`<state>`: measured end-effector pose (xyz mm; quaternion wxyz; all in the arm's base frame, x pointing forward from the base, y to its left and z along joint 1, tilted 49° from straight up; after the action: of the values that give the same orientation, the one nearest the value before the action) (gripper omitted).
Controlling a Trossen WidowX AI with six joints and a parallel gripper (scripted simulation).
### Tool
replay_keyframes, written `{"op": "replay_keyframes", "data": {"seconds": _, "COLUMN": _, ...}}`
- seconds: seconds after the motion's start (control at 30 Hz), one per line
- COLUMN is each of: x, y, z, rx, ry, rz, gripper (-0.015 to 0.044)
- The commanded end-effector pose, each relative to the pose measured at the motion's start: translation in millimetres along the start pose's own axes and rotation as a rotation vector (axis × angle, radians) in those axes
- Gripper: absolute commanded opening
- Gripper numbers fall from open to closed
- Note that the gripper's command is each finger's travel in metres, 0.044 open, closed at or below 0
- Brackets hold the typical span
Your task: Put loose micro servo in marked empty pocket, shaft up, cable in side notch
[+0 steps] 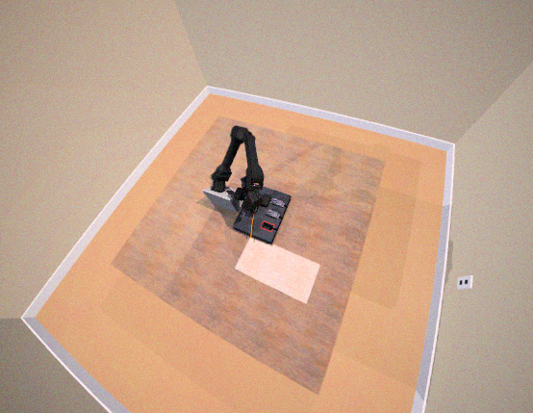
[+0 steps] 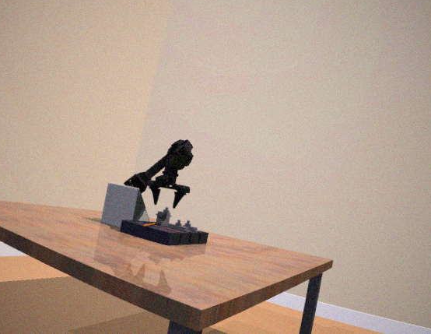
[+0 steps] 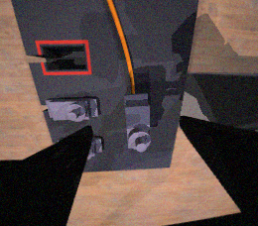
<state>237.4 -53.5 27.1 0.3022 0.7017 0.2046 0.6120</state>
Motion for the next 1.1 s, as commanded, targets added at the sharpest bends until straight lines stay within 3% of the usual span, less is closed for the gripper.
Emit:
{"op": "replay_keyframes", "data": {"seconds": 0.0, "x": 1, "y": -14, "z": -4, "rx": 0.013, "ry": -0.011, "rz": 0.011, "gripper": 0.0440}}
{"op": "replay_keyframes", "data": {"seconds": 0.6, "x": 1, "y": -34, "z": -4, "rx": 0.013, "ry": -0.011, "rz": 0.012, "gripper": 0.0440}}
{"op": "replay_keyframes", "data": {"seconds": 1.0, "x": 1, "y": -34, "z": -4, "rx": 0.013, "ry": -0.011, "rz": 0.012, "gripper": 0.0125}}
{"op": "replay_keyframes", "data": {"seconds": 1.07, "x": 1, "y": -34, "z": -4, "rx": 0.013, "ry": -0.011, "rz": 0.012, "gripper": 0.0112}}
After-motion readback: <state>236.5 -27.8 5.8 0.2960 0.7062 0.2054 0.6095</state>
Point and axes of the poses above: the point midway between the two fingers, 35 mm back from their tips, its own y axis back along the fingers, its own z axis across the jaws, x = y × z, the point moved 1 cm from there along y, back along the fingers, and after that the axes turned 11 degrees about -y, right-handed, at the moved point
